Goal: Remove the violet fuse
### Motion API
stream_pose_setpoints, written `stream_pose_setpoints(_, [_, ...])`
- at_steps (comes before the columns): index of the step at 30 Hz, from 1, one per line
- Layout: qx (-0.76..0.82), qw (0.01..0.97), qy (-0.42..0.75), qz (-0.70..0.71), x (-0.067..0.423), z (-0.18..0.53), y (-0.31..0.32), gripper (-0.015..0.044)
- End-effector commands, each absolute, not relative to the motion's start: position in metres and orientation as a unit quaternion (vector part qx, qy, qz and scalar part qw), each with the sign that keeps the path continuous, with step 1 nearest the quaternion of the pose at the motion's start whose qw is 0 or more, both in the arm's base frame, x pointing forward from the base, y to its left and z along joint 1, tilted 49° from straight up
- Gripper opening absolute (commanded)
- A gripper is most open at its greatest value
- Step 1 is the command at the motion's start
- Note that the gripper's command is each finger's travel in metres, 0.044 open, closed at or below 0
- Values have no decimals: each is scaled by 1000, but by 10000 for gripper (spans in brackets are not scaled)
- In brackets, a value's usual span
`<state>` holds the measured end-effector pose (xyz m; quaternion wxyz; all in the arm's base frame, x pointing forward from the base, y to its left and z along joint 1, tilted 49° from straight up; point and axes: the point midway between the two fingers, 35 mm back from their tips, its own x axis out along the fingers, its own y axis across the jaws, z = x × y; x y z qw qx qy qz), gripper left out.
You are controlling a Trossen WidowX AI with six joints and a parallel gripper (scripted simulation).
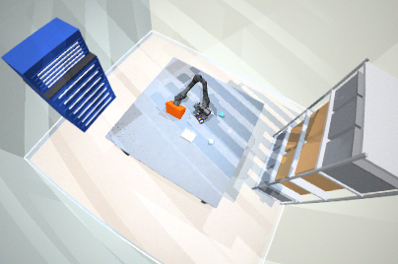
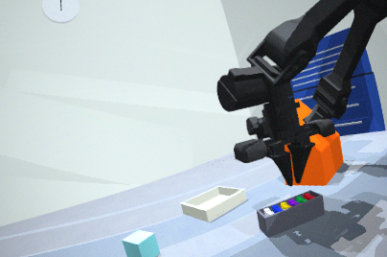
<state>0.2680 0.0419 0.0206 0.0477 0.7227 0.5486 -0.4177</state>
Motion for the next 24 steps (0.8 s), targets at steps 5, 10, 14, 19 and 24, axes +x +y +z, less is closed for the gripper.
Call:
stream_pose_setpoints(5, [723, 44, 544, -424, 269, 16, 43, 62])
stream_pose_setpoints(10, [723, 44, 544, -424, 269, 12, 47, 62])
stream_pose_setpoints(14, [723, 44, 544, -424, 270, 9, 49, 62])
stream_pose_setpoints(19, [723, 44, 544, -424, 270, 6, 53, 62])
stream_pose_setpoints(24, [723, 44, 544, -424, 271, 3, 56, 62])
